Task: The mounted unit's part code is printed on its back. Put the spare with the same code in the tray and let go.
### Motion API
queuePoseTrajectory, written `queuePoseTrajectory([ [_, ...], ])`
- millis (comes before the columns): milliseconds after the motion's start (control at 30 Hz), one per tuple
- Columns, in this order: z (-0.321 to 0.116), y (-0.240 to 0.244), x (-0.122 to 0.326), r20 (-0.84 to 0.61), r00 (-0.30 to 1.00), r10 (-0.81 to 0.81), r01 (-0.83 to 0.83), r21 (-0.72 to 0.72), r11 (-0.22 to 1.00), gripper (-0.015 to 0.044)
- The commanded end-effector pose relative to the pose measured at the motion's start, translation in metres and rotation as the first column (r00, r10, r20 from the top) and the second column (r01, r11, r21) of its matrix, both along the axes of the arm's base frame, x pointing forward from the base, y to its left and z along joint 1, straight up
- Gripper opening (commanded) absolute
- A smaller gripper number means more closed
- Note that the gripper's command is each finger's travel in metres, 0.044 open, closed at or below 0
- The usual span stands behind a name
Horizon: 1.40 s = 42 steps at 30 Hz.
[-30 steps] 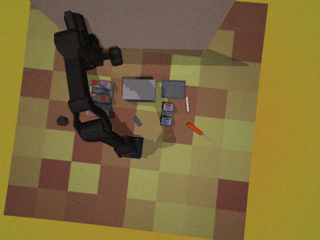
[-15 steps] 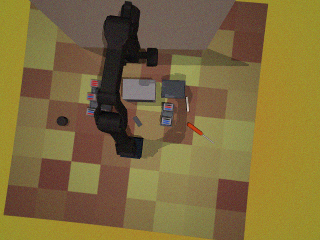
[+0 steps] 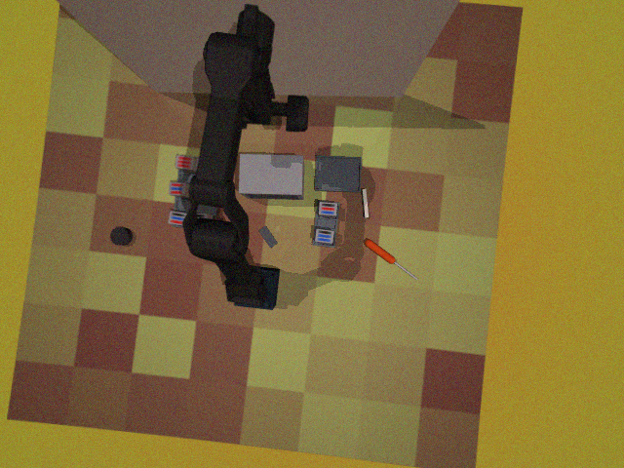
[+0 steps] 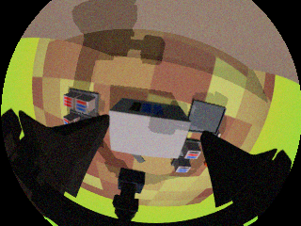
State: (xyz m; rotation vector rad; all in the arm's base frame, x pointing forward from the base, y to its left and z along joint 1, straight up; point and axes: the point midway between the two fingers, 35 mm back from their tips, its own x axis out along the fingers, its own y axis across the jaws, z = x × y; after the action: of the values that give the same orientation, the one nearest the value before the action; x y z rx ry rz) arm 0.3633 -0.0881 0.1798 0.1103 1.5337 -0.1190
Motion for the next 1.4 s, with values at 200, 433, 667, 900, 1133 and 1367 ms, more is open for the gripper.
queuePoseTrajectory([
  [200,-0.018,-0.087,-0.103,-0.005,0.754,-0.657,0.657,0.014,0.754,0.0440],
  [433,-0.048,-0.111,-0.202,-0.013,0.234,-0.972,0.972,0.021,0.234,0.0440],
  [667,-0.068,-0.107,-0.249,-0.018,-0.069,-0.997,0.997,0.022,-0.069,0.0440],
  [900,-0.089,-0.108,-0.248,-0.018,-0.069,-0.997,0.997,0.022,-0.069,0.0335],
  [1133,-0.108,-0.108,-0.248,-0.018,-0.069,-0.997,0.997,0.022,-0.069,0.0300],
  [1367,-0.112,-0.111,-0.246,-0.018,-0.069,-0.997,0.997,0.022,-0.069,0.0300],
])
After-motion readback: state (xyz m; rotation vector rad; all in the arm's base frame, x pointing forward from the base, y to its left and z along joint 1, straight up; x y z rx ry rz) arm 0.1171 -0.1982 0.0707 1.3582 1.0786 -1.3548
